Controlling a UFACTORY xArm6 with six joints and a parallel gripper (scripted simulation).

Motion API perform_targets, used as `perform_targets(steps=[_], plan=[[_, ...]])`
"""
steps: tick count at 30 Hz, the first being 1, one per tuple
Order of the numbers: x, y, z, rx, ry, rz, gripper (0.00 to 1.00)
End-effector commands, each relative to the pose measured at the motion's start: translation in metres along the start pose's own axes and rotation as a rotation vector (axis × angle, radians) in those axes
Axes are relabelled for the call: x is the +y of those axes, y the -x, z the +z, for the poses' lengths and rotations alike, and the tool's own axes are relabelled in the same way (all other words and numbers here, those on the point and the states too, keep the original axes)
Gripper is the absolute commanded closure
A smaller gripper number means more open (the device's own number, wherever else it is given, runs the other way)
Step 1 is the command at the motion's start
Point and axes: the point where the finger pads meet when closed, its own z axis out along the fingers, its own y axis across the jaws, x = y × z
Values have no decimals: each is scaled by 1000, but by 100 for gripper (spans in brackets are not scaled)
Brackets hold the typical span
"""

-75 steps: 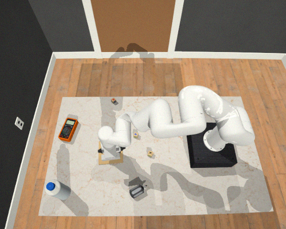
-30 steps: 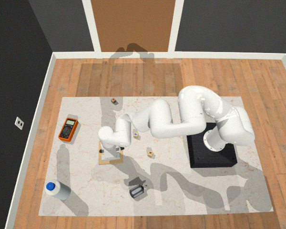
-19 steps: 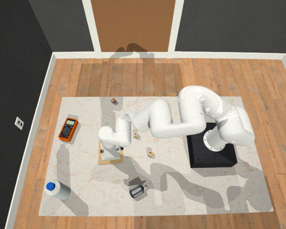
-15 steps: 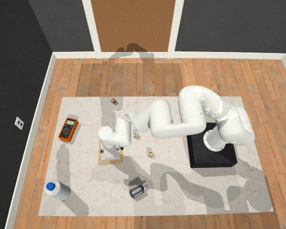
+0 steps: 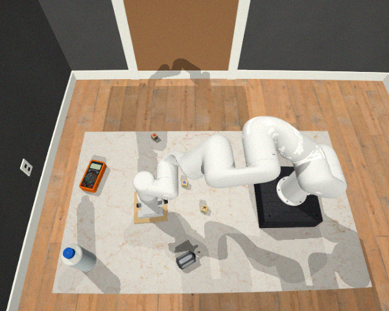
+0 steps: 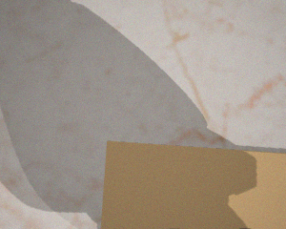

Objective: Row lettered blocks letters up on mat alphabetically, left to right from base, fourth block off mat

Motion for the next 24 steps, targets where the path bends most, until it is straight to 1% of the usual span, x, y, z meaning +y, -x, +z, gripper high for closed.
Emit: perform_targets(steps=[1,12,15,17,19,24], plan=[[2,0,-3,0,6,0,77],[2,0,-3,0,6,0,77],[2,0,-8,0,6,0,77],[2,0,-16,0,6,0,77],[2,0,-28,0,6,0,77],[2,0,-65,-1,6,0,77]])
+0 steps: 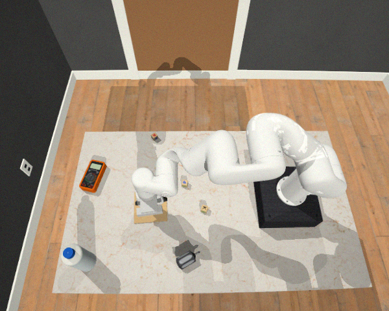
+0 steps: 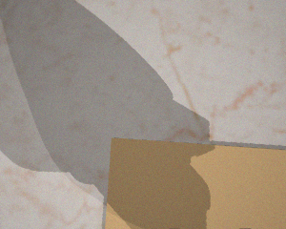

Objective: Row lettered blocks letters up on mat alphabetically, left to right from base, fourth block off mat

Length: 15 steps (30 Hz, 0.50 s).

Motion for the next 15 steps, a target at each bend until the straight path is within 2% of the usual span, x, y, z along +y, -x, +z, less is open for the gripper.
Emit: perform_targets(steps=[1,3,5,8,15], plan=[[2,0,-47,-1,7,0,77],[2,0,-60,-1,7,0,77],[2,0,-60,-1,7,0,77],[2,0,-73,-1,7,0,77],[2,0,-77,-1,7,0,77]])
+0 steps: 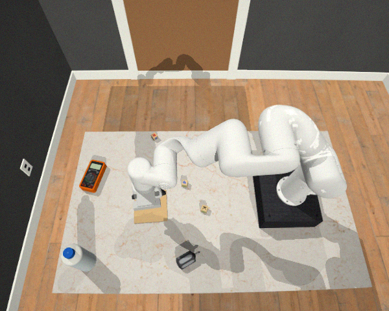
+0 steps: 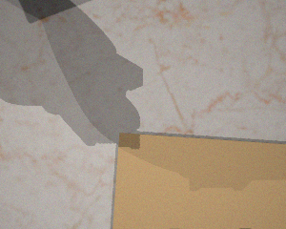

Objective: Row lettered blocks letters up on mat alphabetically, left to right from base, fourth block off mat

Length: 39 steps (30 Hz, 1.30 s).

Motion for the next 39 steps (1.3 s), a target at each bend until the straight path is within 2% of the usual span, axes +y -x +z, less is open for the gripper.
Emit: perform_targets(steps=[1,7,9,10,19,34,39], plan=[[1,0,-8,0,5,0,77],[2,11,-8,0,5,11,77],[5,55,-7,-1,6,58,77],[5,66,-7,-1,6,69,77],[0,139,-4,-2,6,144,77],[0,141,-4,-2,5,146,77],[0,141,4,-1,5,146,77]])
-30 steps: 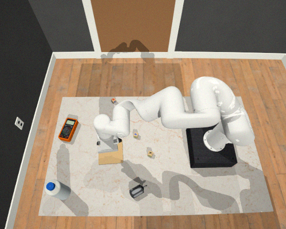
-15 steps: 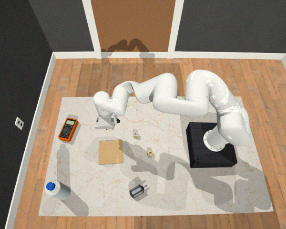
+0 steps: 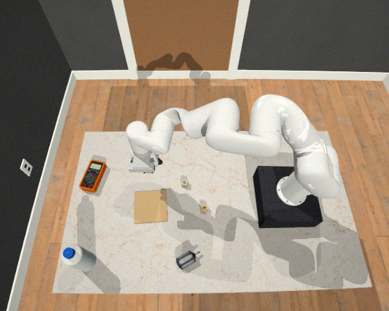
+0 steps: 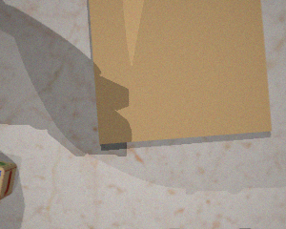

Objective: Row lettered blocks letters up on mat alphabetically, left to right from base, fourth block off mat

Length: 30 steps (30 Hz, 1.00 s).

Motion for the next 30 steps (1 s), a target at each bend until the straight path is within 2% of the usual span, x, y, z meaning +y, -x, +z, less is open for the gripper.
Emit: perform_targets(steps=[1,6,17,19,25,30], plan=[[2,1,4,-1,5,0,77],[3,1,18,-1,5,0,77],[4,1,69,-1,5,0,77],[4,1,69,-1,5,0,77],[5,1,87,-1,5,0,77],[5,1,92,-1,5,0,77]])
